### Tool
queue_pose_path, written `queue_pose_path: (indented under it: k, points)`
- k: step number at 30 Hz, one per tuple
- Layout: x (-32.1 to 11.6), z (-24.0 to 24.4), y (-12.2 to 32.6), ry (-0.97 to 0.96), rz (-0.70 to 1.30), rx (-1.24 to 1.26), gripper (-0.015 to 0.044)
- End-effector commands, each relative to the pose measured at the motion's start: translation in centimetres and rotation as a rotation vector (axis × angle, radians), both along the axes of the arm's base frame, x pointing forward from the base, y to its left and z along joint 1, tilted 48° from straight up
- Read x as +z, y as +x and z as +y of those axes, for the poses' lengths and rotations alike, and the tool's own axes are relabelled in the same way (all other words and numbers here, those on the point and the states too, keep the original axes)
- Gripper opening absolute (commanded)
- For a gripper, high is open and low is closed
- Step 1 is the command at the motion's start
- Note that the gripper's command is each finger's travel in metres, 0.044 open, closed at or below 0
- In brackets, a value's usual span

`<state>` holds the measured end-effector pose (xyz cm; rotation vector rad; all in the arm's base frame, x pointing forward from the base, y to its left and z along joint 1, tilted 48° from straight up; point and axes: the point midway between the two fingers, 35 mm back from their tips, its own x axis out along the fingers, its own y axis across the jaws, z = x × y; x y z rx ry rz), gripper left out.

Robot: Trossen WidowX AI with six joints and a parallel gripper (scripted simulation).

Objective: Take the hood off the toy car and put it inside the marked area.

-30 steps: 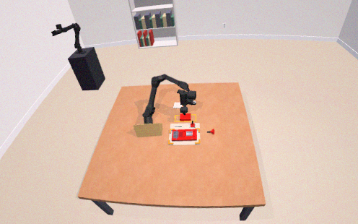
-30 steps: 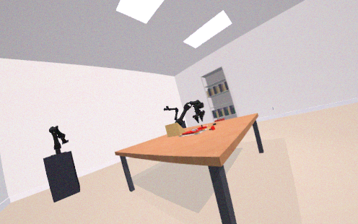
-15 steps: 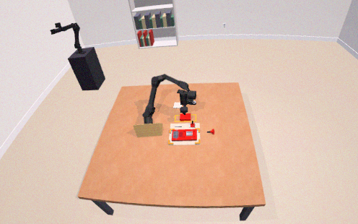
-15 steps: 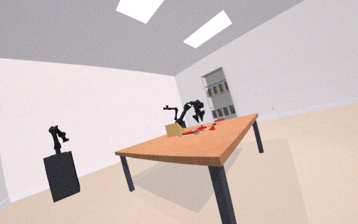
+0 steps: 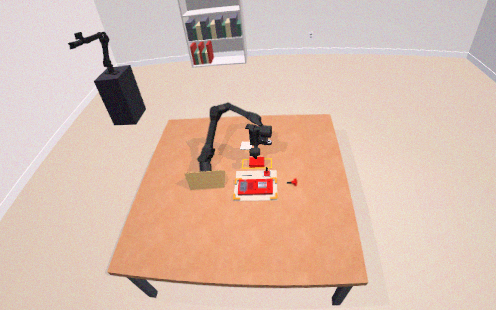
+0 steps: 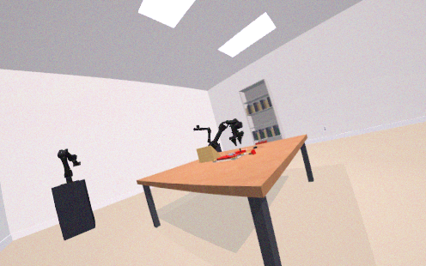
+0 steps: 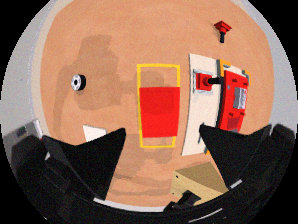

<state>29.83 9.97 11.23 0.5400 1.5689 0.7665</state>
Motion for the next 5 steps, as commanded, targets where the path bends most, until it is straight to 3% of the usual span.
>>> queue_pose_path:
  k: [1, 5]
  points:
    - [0.0, -0.13, -0.01, -0.005, -0.003, 0.002, 0.044]
    - [0.0, -0.13, -0.01, -0.005, -0.003, 0.002, 0.044]
